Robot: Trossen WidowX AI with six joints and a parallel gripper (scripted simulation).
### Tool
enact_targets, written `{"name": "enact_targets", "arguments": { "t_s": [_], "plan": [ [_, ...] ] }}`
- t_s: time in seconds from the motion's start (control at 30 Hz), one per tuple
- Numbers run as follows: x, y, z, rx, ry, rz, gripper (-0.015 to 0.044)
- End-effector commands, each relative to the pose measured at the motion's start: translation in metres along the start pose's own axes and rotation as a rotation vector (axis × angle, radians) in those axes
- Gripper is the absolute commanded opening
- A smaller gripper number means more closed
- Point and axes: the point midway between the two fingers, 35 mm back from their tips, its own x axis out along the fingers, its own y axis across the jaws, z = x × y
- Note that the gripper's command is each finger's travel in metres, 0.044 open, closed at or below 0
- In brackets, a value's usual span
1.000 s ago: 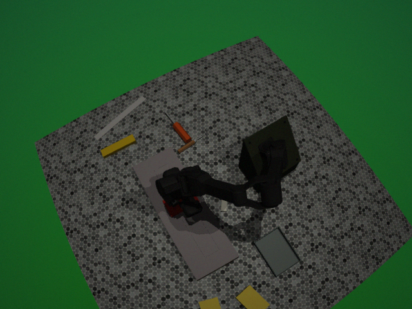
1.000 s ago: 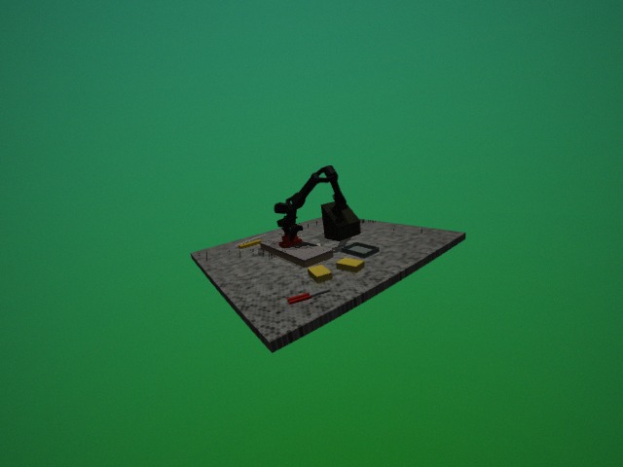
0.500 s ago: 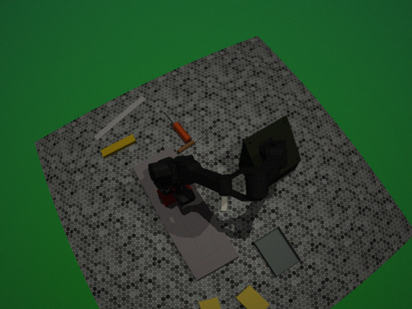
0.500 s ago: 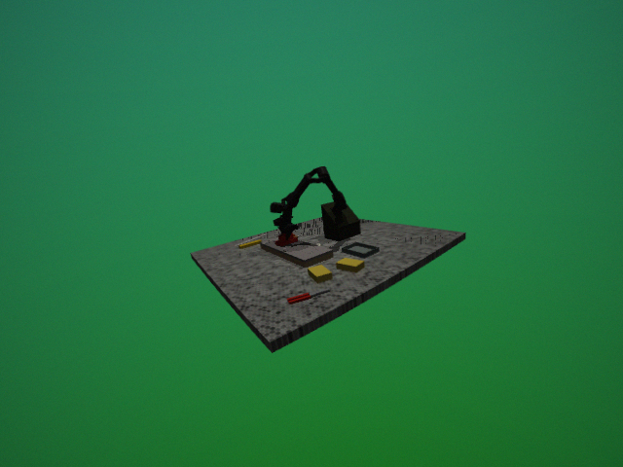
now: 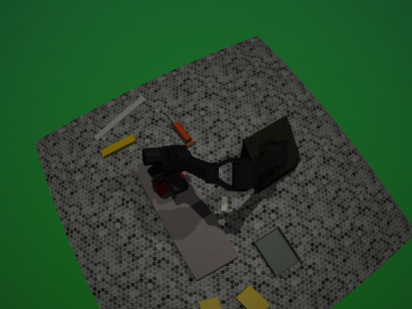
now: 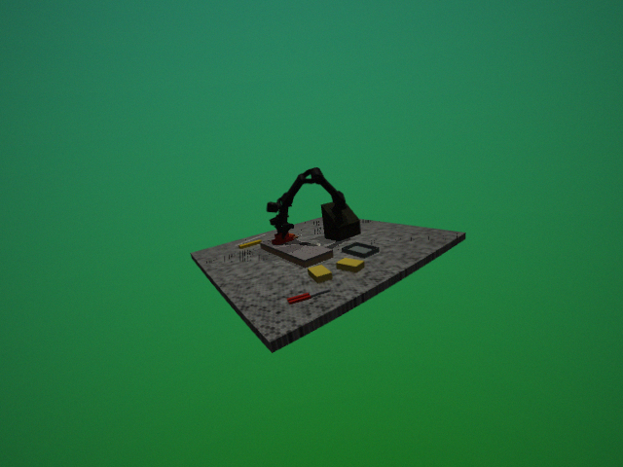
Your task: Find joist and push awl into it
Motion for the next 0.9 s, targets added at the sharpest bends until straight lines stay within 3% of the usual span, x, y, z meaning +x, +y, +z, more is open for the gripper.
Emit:
{"name": "enact_targets", "arguments": {
  "t_s": [0.0, 0.6, 0.87],
  "plan": [
    [0.000, -0.016, 0.000, -0.001, 0.001, -0.004, 0.0000],
    [-0.001, -0.074, 0.000, -0.003, 0.000, -0.008, 0.0000],
    [-0.002, -0.069, 0.001, 0.001, -0.003, -0.006, 0.0000]
  ]
}}
